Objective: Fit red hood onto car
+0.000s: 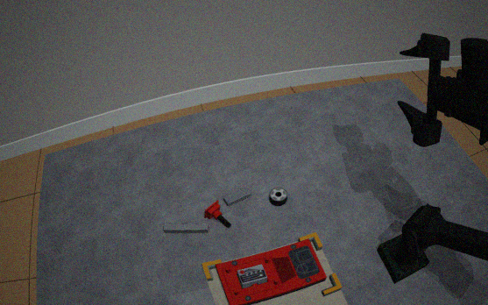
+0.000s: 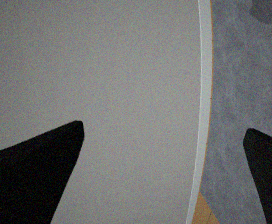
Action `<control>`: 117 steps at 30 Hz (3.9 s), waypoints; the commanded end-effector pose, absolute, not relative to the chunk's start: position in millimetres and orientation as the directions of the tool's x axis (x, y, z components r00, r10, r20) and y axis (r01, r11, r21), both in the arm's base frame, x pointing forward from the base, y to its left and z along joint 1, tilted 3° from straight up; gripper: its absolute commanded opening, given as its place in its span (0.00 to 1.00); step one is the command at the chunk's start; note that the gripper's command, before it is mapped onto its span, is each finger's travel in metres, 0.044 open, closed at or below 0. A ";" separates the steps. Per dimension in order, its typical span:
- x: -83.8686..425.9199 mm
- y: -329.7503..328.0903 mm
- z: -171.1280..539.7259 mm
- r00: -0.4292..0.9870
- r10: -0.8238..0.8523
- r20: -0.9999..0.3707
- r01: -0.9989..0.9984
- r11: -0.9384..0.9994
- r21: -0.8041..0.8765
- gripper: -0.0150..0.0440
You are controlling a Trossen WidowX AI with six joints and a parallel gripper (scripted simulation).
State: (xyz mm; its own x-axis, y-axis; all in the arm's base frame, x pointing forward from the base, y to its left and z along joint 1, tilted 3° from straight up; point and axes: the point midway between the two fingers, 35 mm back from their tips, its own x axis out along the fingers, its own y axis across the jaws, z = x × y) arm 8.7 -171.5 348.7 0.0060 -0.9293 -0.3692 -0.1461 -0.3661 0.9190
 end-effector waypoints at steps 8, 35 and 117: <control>102.5 -203.1 316.7 0.299 -0.753 -0.587 0.610 -0.322 0.724 1.00; 324.5 -66.6 195.7 0.345 -0.085 -0.935 -0.153 0.977 -0.146 1.00; 346.5 94.4 66.9 0.023 0.063 -0.998 -0.994 0.113 -0.016 1.00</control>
State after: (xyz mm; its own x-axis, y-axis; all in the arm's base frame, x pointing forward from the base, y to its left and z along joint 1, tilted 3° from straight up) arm 347.3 93.7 71.4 0.0304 0.0609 -0.9977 -0.9937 0.1099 -0.0236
